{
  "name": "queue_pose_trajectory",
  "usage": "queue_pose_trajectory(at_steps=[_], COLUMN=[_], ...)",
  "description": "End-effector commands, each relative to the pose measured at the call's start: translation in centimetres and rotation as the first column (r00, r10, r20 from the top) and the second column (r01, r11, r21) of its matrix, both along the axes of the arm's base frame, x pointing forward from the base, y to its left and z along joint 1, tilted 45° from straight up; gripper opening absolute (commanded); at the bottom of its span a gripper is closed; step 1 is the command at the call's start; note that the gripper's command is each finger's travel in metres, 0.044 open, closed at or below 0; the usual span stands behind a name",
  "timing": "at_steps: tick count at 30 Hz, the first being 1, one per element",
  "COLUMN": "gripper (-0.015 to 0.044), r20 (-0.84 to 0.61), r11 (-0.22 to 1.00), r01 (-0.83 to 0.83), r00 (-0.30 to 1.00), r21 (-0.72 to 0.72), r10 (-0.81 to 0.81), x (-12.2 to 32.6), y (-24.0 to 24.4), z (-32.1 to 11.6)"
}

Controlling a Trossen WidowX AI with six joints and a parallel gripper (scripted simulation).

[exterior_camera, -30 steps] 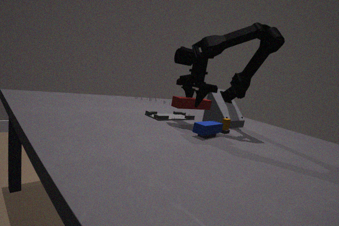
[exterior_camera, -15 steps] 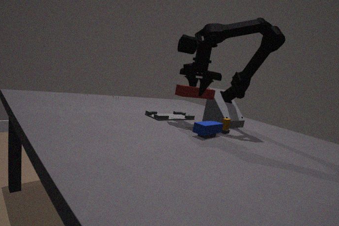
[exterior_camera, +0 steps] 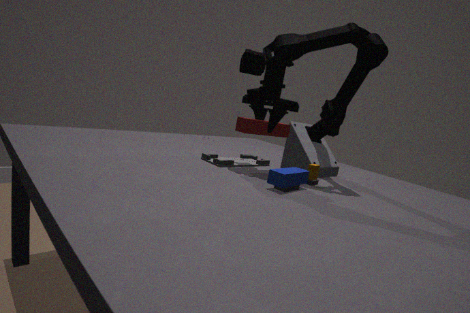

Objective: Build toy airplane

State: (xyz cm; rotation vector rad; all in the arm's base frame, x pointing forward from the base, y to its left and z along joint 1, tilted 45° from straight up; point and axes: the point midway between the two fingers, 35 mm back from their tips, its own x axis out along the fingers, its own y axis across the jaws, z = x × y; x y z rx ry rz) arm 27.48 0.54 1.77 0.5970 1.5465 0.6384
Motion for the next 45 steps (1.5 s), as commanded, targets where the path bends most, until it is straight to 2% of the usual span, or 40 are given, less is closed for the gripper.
queue_pose_trajectory(at_steps=[1, 33, 40, 45], gripper=[0.0000, 0.0000, 0.0184, 0.0195], r20=[-0.001, 0.010, 0.010, 0.010], r11=[1.000, 1.000, 1.000, 1.000], r01=[0.000, -0.009, -0.009, -0.009], r00=[1.000, 1.000, 1.000, 1.000], r21=[-0.003, -0.003, -0.003, -0.003], r10=[0.000, 0.009, 0.009, 0.009], x=[0.1, -0.8, -0.8, -0.8], y=[-0.6, -3.3, -3.3, -3.3], z=[-1.3, -10.9, -10.9, -10.9])
